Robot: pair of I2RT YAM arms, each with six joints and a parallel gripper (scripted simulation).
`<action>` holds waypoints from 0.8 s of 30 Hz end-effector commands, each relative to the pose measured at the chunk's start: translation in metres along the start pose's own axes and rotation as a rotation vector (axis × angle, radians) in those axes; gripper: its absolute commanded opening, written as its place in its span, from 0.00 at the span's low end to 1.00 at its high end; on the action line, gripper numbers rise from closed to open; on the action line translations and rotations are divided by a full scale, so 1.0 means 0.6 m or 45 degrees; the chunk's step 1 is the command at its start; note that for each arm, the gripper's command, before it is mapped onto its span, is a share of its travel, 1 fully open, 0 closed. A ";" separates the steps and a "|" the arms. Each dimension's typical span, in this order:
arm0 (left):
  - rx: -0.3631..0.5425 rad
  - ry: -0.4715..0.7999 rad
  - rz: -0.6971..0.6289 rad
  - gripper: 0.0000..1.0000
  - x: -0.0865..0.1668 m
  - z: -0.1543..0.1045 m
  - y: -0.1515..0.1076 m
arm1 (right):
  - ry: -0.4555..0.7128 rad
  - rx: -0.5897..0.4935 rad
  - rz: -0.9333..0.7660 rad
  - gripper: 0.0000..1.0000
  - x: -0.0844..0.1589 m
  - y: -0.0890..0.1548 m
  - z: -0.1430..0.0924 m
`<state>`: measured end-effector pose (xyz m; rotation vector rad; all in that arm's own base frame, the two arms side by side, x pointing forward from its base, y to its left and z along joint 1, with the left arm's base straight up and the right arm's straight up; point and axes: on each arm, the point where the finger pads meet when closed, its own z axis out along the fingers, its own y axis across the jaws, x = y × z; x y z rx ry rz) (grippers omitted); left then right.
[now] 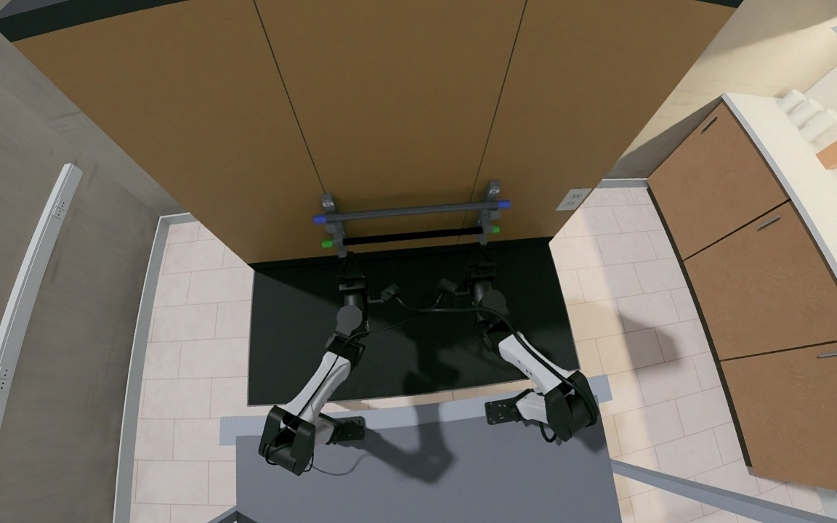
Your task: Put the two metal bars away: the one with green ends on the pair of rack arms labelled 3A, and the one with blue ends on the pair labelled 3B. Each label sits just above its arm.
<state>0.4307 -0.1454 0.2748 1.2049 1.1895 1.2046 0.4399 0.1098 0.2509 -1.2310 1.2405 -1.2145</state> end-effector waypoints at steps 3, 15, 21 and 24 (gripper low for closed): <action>0.009 -0.003 0.007 1.00 -0.007 0.005 0.018 | -0.004 0.036 0.009 1.00 0.001 -0.041 -0.002; 0.009 -0.003 0.007 1.00 -0.007 0.005 0.045 | -0.004 0.036 0.009 1.00 0.001 -0.069 -0.003; 0.009 -0.003 0.007 1.00 -0.007 0.005 0.062 | -0.004 0.036 0.009 1.00 0.001 -0.085 -0.003; 0.009 -0.003 0.007 1.00 -0.007 0.005 0.070 | -0.004 0.036 0.009 1.00 0.001 -0.094 -0.003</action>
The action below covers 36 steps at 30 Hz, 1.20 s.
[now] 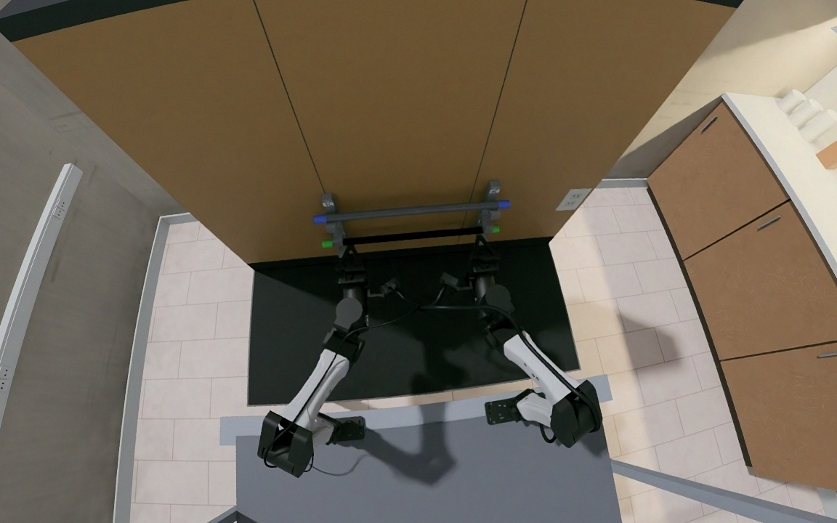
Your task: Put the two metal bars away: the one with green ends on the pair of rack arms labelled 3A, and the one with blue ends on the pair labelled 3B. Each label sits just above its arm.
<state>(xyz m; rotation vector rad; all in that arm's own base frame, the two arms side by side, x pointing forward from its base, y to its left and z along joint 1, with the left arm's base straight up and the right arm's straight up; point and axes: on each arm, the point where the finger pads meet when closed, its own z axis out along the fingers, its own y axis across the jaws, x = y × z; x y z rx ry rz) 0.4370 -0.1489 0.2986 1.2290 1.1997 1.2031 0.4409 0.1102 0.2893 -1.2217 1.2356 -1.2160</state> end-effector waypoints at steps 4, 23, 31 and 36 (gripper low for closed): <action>-0.018 -0.003 -0.008 1.00 -0.001 -0.007 0.036 | -0.004 0.025 0.005 1.00 0.001 -0.035 -0.003; -0.018 -0.003 -0.008 1.00 0.000 -0.007 0.079 | -0.004 0.025 0.005 1.00 0.002 -0.076 -0.004; -0.018 -0.003 -0.008 1.00 0.003 -0.007 0.085 | -0.004 0.025 0.005 1.00 0.006 -0.074 -0.004; -0.018 -0.003 -0.008 1.00 0.005 -0.007 0.088 | -0.004 0.025 0.005 1.00 0.008 -0.073 -0.004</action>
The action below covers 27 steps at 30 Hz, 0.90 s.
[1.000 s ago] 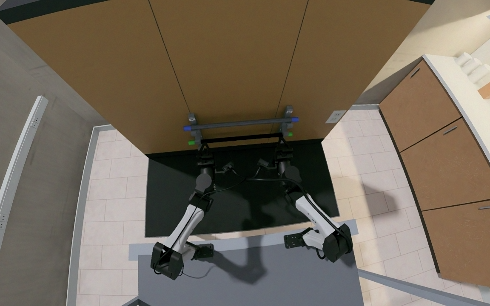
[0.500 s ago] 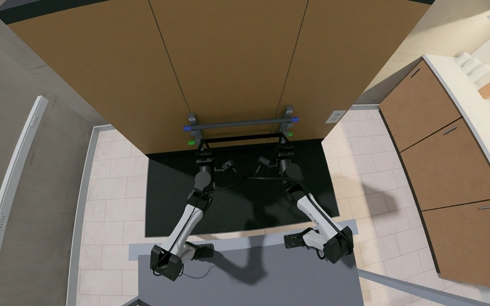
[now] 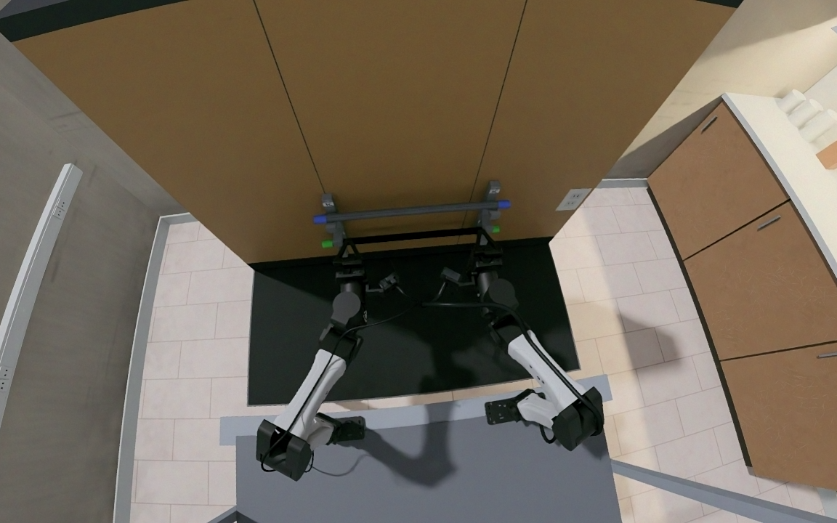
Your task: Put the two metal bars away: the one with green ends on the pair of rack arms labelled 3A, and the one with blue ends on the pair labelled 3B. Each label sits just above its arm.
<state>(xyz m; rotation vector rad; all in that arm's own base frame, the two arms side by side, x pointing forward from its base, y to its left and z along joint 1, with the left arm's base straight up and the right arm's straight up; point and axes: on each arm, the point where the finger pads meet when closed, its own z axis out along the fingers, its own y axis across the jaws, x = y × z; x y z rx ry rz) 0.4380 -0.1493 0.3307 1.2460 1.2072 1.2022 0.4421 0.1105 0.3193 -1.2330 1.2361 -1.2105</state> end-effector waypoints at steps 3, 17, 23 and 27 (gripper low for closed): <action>-0.037 -0.003 -0.018 1.00 0.006 -0.009 0.035 | 0.003 0.035 0.009 1.00 0.009 -0.023 -0.005; -0.037 -0.003 -0.018 1.00 0.012 -0.009 0.045 | 0.003 0.035 0.009 1.00 0.016 -0.020 -0.005; -0.037 -0.003 -0.018 1.00 0.012 -0.009 0.045 | 0.003 0.035 0.009 1.00 0.016 -0.020 -0.005; -0.037 -0.003 -0.018 1.00 0.012 -0.009 0.045 | 0.003 0.035 0.009 1.00 0.016 -0.020 -0.005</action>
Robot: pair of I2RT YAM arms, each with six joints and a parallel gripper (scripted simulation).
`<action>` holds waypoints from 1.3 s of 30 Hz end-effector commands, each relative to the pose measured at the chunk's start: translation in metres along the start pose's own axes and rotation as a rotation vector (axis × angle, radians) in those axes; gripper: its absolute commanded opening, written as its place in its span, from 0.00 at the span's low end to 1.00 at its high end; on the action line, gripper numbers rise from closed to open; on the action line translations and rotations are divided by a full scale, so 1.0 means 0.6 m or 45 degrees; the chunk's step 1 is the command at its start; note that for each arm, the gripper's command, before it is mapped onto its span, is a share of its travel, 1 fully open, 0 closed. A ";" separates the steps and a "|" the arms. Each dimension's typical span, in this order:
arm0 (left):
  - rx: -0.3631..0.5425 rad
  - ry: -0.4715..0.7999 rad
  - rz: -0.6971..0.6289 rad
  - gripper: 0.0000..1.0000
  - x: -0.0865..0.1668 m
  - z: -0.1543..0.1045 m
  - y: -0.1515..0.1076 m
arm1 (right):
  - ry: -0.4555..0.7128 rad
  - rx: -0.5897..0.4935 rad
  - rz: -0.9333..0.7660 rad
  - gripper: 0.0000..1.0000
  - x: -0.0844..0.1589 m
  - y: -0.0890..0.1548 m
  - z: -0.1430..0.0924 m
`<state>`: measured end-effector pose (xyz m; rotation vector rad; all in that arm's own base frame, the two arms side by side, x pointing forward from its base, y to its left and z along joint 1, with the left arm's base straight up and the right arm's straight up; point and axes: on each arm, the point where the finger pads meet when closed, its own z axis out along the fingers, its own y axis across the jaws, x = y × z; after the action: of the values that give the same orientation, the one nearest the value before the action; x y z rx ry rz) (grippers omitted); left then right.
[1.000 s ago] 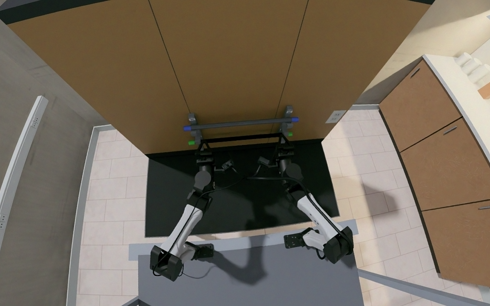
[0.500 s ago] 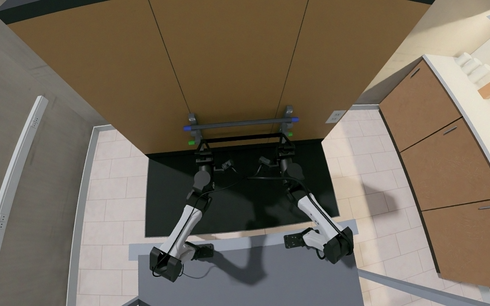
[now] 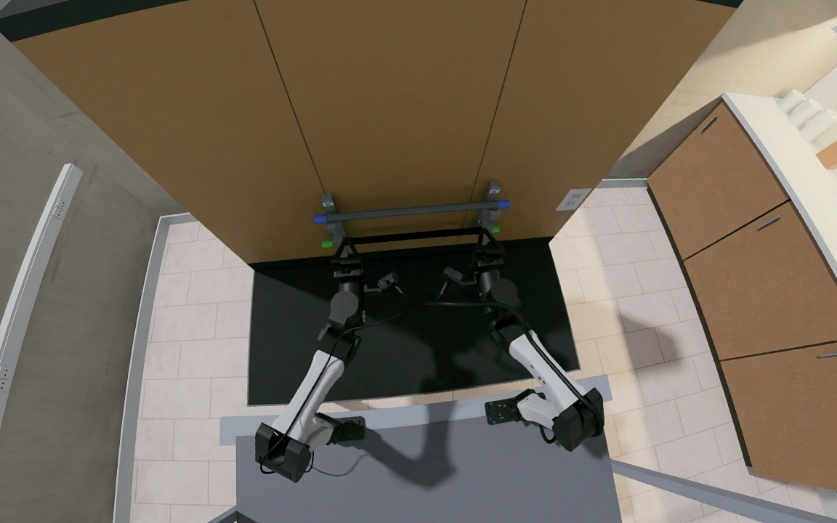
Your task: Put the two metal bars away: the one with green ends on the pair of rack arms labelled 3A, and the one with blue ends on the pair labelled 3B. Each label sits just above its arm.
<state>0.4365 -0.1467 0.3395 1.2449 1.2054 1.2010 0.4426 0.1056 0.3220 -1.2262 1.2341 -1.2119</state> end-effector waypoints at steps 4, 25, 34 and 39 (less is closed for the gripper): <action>-0.035 -0.001 -0.017 1.00 0.007 -0.007 0.031 | 0.002 0.028 0.005 1.00 0.007 -0.015 -0.005; -0.035 -0.001 -0.017 1.00 0.007 -0.007 0.031 | 0.002 0.028 0.005 1.00 0.007 -0.015 -0.005; -0.035 -0.001 -0.017 1.00 0.008 -0.007 0.053 | 0.002 0.028 0.005 1.00 0.007 -0.037 -0.006; -0.035 -0.001 -0.017 1.00 0.008 -0.008 0.067 | 0.002 0.028 0.005 1.00 0.007 -0.051 -0.006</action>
<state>0.4378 -0.1475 0.3601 1.2326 1.1997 1.2016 0.4421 0.1058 0.3326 -1.2322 1.2349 -1.2093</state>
